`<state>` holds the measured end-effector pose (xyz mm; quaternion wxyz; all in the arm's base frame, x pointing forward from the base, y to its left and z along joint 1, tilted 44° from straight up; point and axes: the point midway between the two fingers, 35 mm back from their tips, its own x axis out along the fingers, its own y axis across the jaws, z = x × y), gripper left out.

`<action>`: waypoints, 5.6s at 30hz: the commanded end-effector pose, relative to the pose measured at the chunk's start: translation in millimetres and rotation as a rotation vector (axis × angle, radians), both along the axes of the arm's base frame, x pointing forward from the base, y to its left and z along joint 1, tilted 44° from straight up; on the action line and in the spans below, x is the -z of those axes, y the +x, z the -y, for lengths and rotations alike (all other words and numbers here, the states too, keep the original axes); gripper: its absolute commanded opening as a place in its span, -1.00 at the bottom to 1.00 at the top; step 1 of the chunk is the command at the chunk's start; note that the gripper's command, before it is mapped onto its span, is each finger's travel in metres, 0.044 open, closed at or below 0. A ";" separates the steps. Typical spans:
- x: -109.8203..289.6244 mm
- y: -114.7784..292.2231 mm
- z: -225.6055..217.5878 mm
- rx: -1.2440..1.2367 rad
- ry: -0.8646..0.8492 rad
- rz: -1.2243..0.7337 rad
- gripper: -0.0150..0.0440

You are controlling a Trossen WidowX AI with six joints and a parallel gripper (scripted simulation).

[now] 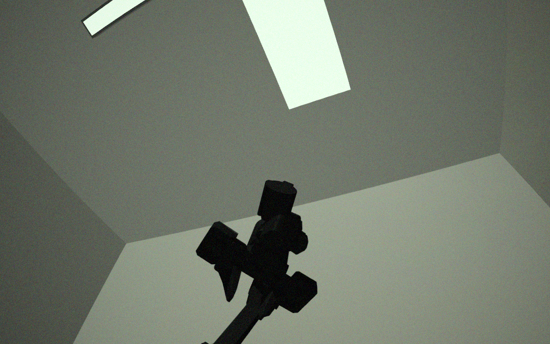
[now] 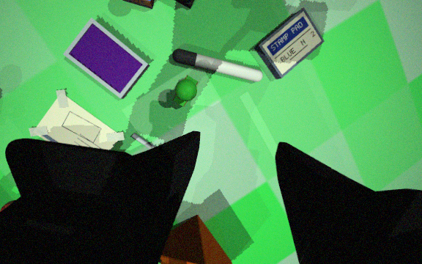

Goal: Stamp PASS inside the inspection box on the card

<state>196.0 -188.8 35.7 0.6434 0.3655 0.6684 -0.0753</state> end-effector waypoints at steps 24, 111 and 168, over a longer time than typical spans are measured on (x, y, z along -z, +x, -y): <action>91.7 48.6 -73.7 -0.597 0.302 0.291 0.24; 123.1 49.2 -102.1 -0.599 0.307 0.294 -0.49; 104.8 49.5 -81.4 -0.596 0.313 0.297 -0.49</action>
